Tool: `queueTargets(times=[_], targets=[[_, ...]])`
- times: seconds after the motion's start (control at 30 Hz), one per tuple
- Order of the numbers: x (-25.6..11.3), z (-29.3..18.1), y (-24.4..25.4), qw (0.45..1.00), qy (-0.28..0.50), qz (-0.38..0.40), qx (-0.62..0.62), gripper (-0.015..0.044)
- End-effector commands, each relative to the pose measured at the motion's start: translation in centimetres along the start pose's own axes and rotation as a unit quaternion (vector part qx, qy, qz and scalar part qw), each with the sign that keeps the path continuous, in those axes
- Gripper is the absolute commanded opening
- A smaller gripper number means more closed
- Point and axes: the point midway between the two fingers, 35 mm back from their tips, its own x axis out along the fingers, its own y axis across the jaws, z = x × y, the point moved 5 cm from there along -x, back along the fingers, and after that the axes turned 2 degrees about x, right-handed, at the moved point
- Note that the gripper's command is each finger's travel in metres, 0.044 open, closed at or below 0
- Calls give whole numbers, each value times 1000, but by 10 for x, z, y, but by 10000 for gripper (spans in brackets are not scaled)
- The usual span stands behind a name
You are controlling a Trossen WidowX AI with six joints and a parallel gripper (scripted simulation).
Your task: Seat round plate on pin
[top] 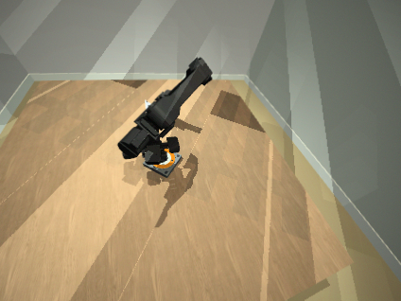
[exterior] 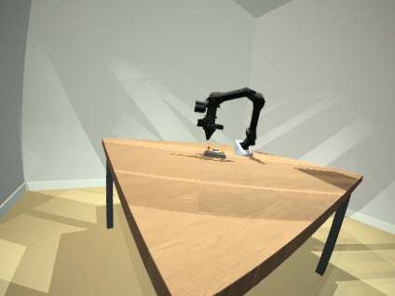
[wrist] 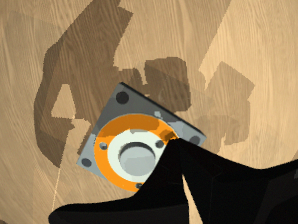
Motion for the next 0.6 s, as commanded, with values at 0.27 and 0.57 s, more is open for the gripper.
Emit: queueTargets(times=[0.27, 0.57], targets=[[45, -2, 2, 1000, 6, 9, 5, 0], [45, -8, -1, 1000, 6, 8, 5, 0]])
